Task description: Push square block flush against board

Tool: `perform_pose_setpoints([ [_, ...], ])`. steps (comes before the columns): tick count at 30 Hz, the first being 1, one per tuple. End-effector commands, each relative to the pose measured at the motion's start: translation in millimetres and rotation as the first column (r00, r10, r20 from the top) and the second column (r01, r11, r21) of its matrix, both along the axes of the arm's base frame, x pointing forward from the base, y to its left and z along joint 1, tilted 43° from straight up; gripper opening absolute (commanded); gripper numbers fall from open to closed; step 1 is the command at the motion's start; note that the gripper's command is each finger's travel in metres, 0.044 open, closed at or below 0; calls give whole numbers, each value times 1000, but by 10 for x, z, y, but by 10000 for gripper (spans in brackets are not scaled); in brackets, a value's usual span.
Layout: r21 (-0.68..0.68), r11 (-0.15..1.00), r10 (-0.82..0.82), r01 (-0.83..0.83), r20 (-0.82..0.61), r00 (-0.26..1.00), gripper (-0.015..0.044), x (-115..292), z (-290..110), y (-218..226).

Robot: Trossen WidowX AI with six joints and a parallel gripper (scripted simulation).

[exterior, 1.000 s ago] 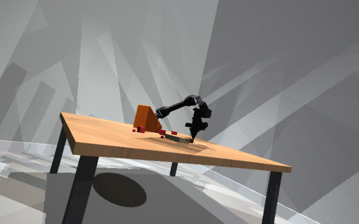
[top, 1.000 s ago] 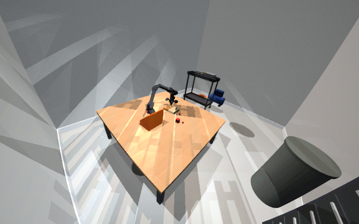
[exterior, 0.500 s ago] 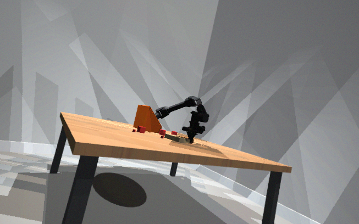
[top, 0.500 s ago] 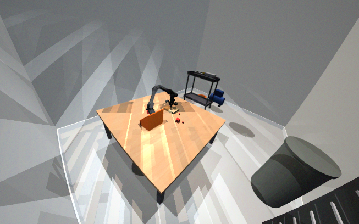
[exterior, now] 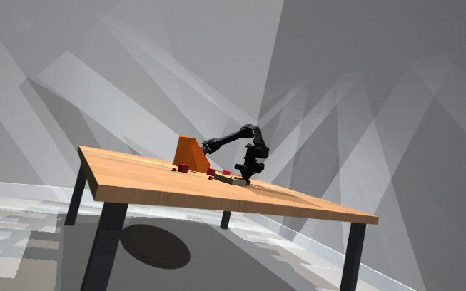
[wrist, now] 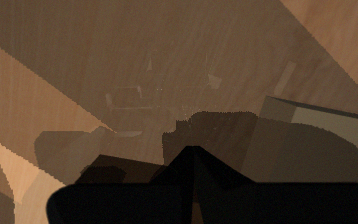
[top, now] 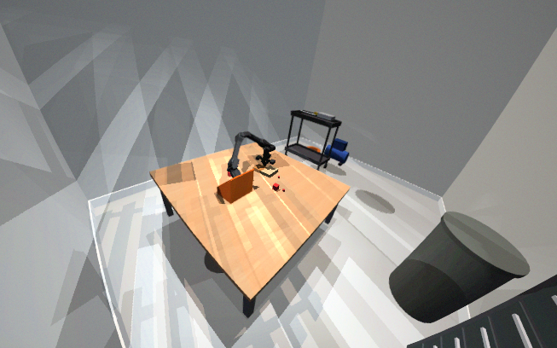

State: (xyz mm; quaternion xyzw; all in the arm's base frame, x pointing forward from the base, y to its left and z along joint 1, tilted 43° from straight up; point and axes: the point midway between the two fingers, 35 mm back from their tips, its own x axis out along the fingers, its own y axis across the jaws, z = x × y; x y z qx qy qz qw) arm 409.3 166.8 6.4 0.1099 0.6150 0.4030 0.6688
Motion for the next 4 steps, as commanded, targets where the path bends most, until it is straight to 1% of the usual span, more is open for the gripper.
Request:
perform_pose_setpoints([
  [1,2,1000,3,-3,1,1000,0,3,11,8],
  [4,2,1000,3,-3,2,1000,0,49,21,23],
])
